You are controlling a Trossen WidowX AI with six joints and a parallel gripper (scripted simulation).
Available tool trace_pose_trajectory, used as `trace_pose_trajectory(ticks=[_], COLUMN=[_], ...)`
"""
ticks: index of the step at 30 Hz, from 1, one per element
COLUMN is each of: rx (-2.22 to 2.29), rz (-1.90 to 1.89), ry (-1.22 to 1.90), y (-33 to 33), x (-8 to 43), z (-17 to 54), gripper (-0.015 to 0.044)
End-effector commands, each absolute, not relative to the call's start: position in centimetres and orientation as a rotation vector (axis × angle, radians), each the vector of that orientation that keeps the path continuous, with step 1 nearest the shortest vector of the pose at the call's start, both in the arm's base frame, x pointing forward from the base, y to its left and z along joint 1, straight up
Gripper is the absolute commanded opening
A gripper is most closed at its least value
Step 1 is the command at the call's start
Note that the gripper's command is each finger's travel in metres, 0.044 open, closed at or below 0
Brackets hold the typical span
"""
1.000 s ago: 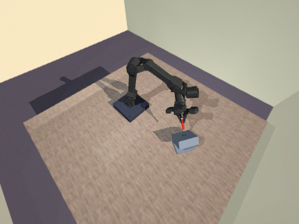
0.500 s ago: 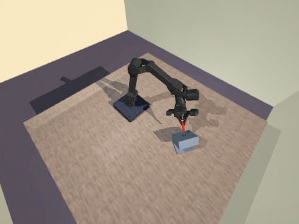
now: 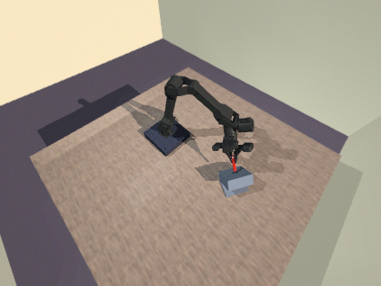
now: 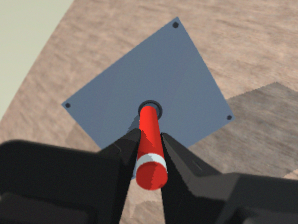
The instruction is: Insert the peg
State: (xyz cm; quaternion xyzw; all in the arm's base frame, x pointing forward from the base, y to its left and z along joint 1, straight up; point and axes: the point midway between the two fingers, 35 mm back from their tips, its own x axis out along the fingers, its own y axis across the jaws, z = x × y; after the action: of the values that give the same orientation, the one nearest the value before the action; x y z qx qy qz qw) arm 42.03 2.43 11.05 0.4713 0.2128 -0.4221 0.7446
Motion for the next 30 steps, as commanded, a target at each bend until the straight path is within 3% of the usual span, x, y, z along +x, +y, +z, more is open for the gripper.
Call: trace_pose_trajectory(ticks=[1,30], rx=[1.024,1.032], rz=[-0.926,-0.925], ry=[0.475,0.466], y=[2.31,2.30], x=[42.26,42.29], z=[10.31,10.30], gripper=[0.0000,0.0000])
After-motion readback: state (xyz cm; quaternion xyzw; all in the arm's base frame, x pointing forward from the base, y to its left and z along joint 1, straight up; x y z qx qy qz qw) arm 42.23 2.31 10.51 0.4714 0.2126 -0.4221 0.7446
